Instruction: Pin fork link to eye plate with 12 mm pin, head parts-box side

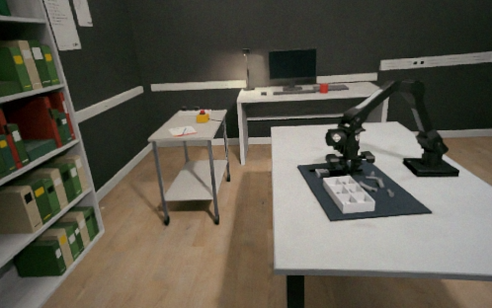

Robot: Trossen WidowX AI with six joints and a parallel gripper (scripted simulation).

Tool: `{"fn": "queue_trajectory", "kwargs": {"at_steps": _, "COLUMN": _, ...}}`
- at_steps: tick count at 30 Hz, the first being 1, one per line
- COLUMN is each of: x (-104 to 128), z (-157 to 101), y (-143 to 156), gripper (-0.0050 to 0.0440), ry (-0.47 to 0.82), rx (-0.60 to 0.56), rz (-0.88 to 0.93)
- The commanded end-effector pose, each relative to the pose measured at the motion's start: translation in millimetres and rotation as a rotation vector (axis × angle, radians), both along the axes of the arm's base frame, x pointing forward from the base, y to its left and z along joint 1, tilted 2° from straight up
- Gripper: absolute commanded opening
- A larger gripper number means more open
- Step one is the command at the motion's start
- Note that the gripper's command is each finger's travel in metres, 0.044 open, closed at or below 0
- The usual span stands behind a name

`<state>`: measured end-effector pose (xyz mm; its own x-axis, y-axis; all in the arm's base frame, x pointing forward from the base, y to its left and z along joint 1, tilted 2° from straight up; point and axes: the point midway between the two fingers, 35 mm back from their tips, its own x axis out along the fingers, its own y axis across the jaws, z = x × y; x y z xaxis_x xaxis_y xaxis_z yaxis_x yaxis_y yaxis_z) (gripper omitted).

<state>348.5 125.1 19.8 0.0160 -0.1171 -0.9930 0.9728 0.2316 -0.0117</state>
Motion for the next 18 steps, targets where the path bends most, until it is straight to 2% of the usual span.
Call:
{"fn": "queue_trajectory", "kwargs": {"at_steps": 1, "x": 2.3, "z": 1.9, "y": 2.5, "gripper": -0.005, "ry": -0.008, "rx": 0.006, "rz": 0.0}}
{"fn": "queue_trajectory", "kwargs": {"at_steps": 18, "x": 2.0, "z": 2.9, "y": 1.4, "gripper": -0.005, "ry": -0.006, "rx": 0.014, "rz": 0.003}}
